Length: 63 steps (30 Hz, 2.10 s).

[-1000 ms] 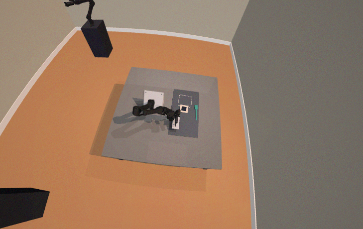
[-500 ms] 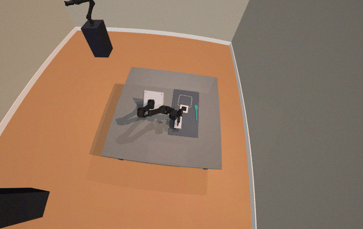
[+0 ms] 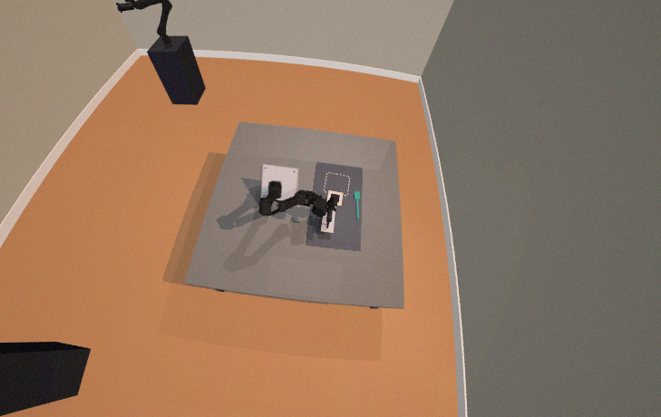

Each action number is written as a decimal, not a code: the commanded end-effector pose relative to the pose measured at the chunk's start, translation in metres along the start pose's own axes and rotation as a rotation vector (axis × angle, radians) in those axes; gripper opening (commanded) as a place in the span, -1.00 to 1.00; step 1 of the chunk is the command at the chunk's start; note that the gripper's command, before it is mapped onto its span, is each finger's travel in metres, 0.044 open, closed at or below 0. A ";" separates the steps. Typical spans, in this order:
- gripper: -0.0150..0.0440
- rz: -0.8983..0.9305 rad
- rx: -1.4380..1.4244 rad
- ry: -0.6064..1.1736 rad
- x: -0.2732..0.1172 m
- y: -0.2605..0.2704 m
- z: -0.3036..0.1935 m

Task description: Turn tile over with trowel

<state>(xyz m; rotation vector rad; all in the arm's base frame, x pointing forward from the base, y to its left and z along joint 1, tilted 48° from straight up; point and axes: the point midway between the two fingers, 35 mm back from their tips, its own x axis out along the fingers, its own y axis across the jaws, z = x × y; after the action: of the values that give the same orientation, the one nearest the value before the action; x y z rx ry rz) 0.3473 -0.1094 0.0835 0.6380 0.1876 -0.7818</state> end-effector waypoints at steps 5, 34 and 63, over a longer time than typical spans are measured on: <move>-0.49 0.013 0.016 -0.033 0.009 0.012 -0.008; -0.49 0.012 0.017 -0.040 0.037 -0.012 -0.010; -0.49 0.012 0.018 -0.040 0.040 -0.012 -0.046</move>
<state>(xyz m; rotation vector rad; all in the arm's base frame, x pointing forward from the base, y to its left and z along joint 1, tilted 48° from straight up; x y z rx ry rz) 0.3690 -0.1195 0.0326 0.6364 0.1310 -0.7954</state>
